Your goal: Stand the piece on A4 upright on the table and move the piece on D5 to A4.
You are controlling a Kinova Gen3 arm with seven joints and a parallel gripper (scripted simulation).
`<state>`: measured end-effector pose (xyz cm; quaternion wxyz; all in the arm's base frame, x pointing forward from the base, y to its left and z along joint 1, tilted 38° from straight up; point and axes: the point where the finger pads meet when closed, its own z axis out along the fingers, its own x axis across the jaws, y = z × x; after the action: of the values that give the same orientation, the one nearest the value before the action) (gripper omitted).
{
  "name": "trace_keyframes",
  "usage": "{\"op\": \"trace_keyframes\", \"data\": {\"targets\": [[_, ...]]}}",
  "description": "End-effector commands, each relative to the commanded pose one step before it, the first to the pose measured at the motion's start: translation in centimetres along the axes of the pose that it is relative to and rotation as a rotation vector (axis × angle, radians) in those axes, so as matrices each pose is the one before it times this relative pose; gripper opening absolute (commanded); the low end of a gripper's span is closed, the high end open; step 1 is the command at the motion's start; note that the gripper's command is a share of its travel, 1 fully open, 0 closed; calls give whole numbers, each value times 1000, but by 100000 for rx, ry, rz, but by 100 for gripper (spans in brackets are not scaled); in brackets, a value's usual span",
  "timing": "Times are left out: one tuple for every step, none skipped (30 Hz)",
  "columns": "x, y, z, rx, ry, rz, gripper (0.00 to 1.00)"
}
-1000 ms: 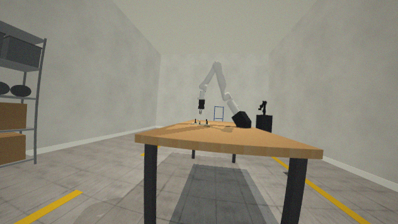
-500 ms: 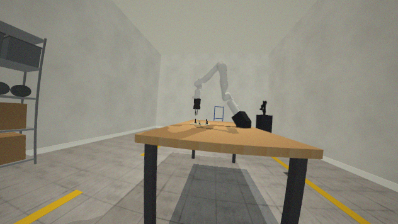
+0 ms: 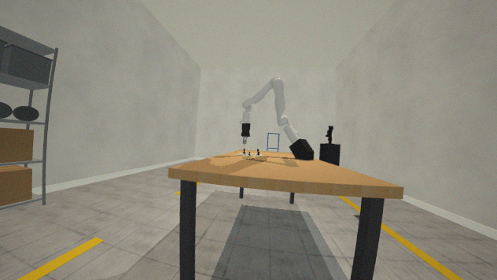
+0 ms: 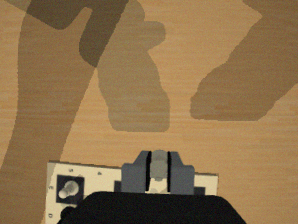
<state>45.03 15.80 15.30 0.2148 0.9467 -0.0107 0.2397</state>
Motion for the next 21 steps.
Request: {"op": "trace_keyframes", "data": {"targets": [[31,-33,-56,96,109,-28,0],[0,0,0,0,0,0,0],[0,0,13,1,1,1,0],[1,0,34,2,2,3,0],[1,-1,63,4,4,5,0],[2,-1,97,6,6,9,0],[2,-1,136,8,8,13,0],[3,-1,179,7,7,13,0],[4,-2,229,1,0,-1,0],[4,-2,273,-1,0,1,0],[5,-2,315,0,0,0,0],[6,-3,354,0,0,-1,0],[6,-3,390,0,0,0,0],[7,-3,422,0,0,0,0],[7,-3,448,0,0,0,0],[8,-3,469,0,0,0,0],[8,-4,484,0,0,0,0],[0,0,0,0,0,0,0],[0,0,0,0,0,0,0],[8,-4,493,0,0,0,0],[8,-4,496,0,0,0,0]]}}
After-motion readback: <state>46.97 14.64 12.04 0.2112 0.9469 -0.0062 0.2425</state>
